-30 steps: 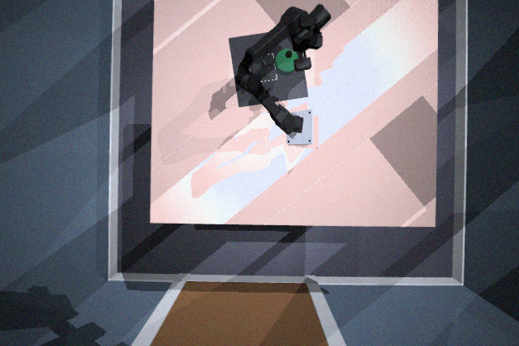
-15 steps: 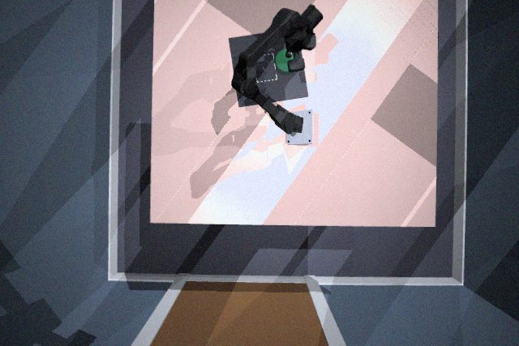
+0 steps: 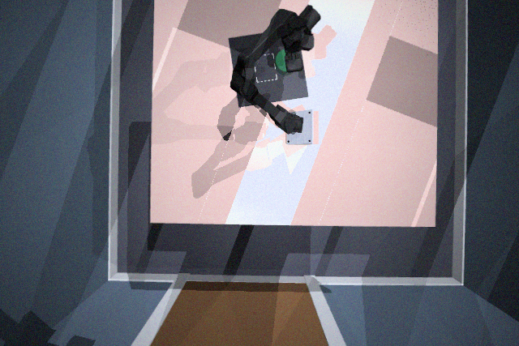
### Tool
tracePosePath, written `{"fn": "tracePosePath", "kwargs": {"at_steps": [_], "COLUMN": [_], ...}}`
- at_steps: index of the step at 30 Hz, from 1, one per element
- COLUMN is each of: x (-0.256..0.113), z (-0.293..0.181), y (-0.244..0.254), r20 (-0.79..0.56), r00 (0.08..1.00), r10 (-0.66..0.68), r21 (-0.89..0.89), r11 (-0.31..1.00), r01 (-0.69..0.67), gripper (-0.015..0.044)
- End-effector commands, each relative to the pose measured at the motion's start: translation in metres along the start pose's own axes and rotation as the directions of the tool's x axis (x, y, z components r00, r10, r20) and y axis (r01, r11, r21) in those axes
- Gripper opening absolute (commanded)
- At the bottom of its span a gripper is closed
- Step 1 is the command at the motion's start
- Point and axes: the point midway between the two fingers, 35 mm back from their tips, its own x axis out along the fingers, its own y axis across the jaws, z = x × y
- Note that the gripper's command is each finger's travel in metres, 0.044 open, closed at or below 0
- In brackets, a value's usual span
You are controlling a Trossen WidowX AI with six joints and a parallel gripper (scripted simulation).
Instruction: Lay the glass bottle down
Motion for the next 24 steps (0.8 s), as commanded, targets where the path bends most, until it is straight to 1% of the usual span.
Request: {"fn": "tracePosePath", "kwargs": {"at_steps": [1,24], "x": [0.0002,-0.0013], "z": [-0.0008,-0.004], "y": [0.0,0.0001], "r20": [-0.004,-0.001], "r00": [1.0,1.0], "r10": [0.001,0.001], "r21": [0.006,0.001], "r11": [1.0,1.0], "r01": [-0.001,-0.001], "gripper": [0.0106,0.0106]}}
